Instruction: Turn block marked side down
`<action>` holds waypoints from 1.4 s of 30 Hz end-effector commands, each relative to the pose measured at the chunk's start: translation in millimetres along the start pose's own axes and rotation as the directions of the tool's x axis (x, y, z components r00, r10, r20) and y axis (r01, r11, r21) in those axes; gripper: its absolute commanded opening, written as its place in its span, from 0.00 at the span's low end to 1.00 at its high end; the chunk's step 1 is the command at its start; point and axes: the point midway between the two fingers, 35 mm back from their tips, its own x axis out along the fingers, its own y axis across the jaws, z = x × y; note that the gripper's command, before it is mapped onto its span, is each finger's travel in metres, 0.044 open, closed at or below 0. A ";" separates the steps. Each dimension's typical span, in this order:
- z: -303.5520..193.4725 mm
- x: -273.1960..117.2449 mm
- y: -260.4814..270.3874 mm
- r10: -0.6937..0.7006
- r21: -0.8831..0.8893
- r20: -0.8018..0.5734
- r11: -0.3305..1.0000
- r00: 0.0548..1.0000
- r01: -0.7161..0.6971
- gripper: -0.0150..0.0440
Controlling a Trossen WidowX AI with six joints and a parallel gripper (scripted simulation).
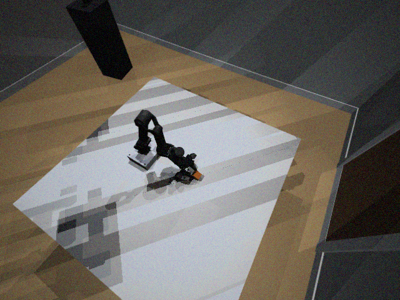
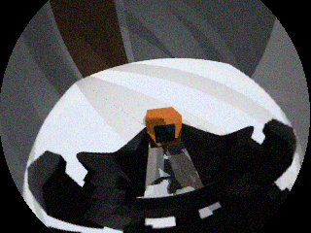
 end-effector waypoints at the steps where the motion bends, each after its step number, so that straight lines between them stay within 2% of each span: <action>1: -3.1 -6.4 -1.4 -0.004 -0.005 0.041 1.000 0.999 0.004 0.25; 21: -0.7 -9.6 -1.5 -0.004 -0.004 0.072 1.000 0.997 0.004 0.25; 37: -0.7 -9.6 -1.5 -0.004 -0.004 0.072 1.000 0.997 0.004 0.97; 38: -0.7 -9.6 -1.5 -0.004 -0.004 0.072 1.000 0.997 0.004 1.00; 42: -0.7 -9.6 -1.5 -0.004 -0.004 0.072 1.000 0.997 0.004 1.00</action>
